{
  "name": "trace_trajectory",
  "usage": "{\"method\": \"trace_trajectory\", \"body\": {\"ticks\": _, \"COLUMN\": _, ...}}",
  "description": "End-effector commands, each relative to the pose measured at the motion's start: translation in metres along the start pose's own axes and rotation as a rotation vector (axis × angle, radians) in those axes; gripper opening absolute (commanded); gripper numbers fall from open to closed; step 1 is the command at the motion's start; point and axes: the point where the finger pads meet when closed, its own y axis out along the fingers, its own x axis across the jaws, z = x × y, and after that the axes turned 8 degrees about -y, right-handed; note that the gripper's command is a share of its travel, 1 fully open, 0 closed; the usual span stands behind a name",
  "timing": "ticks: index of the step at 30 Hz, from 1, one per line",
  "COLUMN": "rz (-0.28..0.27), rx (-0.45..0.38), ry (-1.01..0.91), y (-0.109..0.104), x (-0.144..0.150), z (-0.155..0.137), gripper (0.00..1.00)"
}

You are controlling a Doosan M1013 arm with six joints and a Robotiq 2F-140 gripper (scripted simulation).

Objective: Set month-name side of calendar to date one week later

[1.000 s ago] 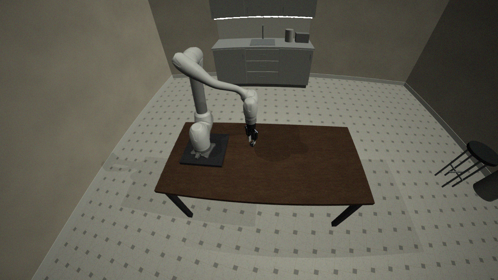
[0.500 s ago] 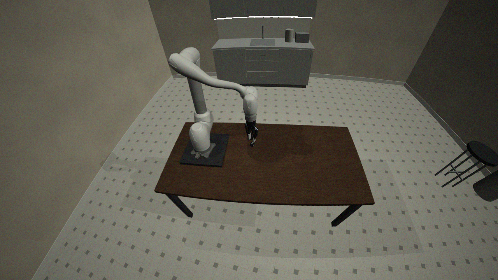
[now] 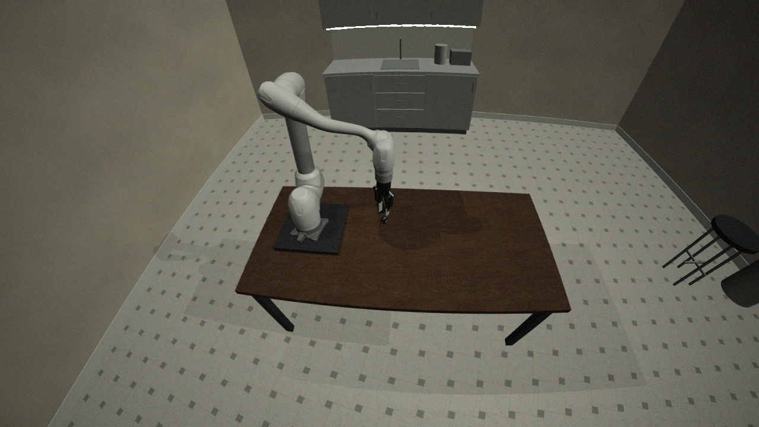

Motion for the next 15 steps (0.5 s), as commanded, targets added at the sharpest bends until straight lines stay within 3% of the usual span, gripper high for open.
{"method": "trace_trajectory", "body": {"ticks": 1, "rz": 0.019, "rx": -0.096, "ry": 0.001, "y": 0.0008, "x": -0.0008, "z": 0.0010, "gripper": 0.36}}
{"method": "trace_trajectory", "body": {"ticks": 5, "rz": 0.021, "rx": -0.201, "ry": 0.004, "y": -0.0008, "x": 0.0015, "z": 0.0023, "gripper": 0.36}}
{"method": "trace_trajectory", "body": {"ticks": 12, "rz": 0.022, "rx": -0.213, "ry": 0.004, "y": -0.0005, "x": 0.0022, "z": 0.0059, "gripper": 0.36}}
{"method": "trace_trajectory", "body": {"ticks": 15, "rz": 0.035, "rx": -0.263, "ry": 0.003, "y": 0.0006, "x": 0.0015, "z": 0.0061, "gripper": 0.36}}
